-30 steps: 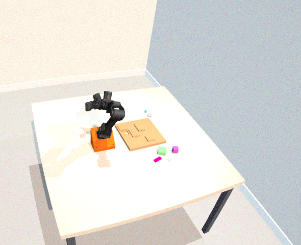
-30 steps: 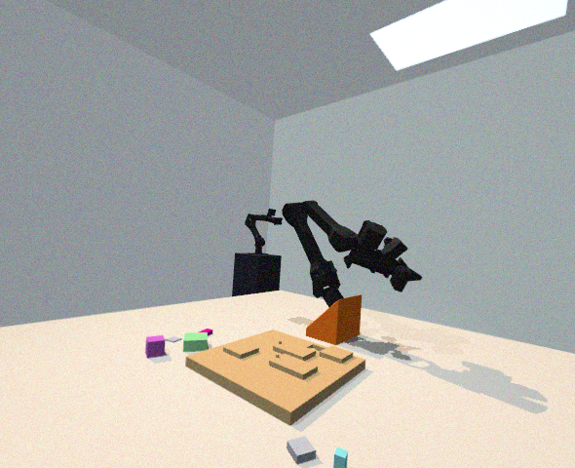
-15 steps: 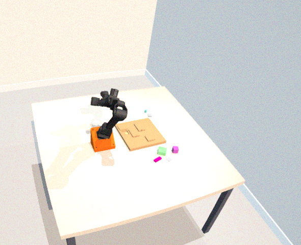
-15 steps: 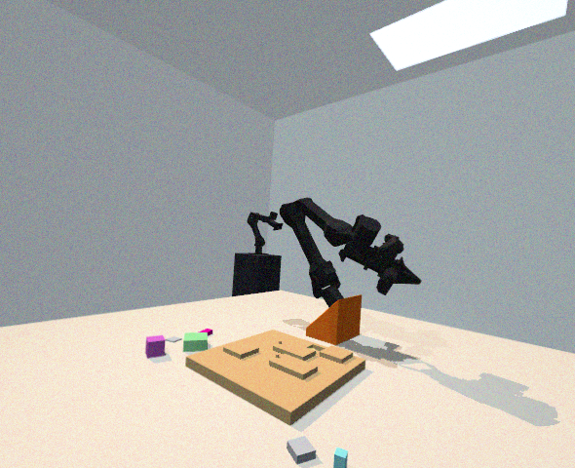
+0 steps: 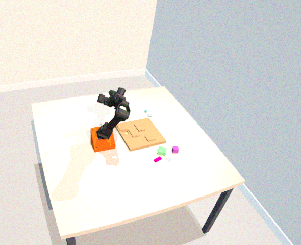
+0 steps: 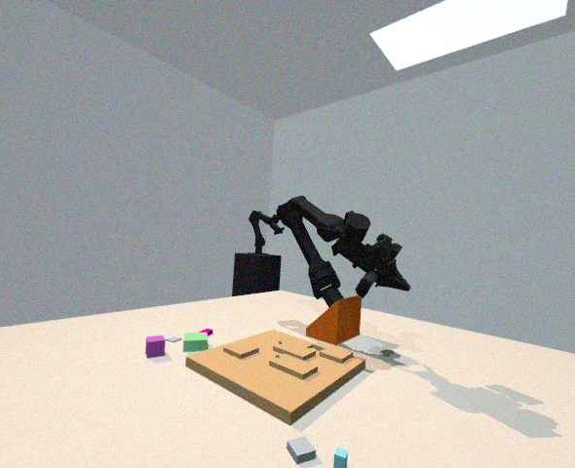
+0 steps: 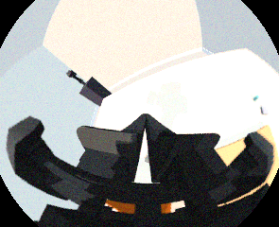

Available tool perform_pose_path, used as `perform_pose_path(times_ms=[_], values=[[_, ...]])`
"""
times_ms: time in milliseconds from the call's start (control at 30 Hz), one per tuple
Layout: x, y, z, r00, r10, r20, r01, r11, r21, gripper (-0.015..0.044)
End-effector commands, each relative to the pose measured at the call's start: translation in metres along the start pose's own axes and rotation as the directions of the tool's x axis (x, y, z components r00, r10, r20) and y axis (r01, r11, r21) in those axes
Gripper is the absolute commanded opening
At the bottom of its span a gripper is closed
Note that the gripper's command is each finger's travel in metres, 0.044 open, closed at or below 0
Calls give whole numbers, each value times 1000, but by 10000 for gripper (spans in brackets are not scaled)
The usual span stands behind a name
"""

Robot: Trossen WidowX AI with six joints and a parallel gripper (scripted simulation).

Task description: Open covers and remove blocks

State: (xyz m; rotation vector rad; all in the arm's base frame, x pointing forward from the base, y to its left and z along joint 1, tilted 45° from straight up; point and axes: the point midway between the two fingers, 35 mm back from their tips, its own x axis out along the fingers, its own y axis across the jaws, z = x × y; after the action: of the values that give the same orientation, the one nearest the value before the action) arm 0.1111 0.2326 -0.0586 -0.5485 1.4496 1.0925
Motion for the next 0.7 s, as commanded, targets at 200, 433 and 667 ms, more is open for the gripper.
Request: perform_pose_path(times_ms=[200, 433, 667], values=[[-17, -45, 5, 988, -147, -42, 152, 974, 169, 0], [-32, -75, 4, 968, -237, -85, 252, 929, 271, 0], [-50, -105, -1, 936, -321, -142, 351, 862, 365, 0]])
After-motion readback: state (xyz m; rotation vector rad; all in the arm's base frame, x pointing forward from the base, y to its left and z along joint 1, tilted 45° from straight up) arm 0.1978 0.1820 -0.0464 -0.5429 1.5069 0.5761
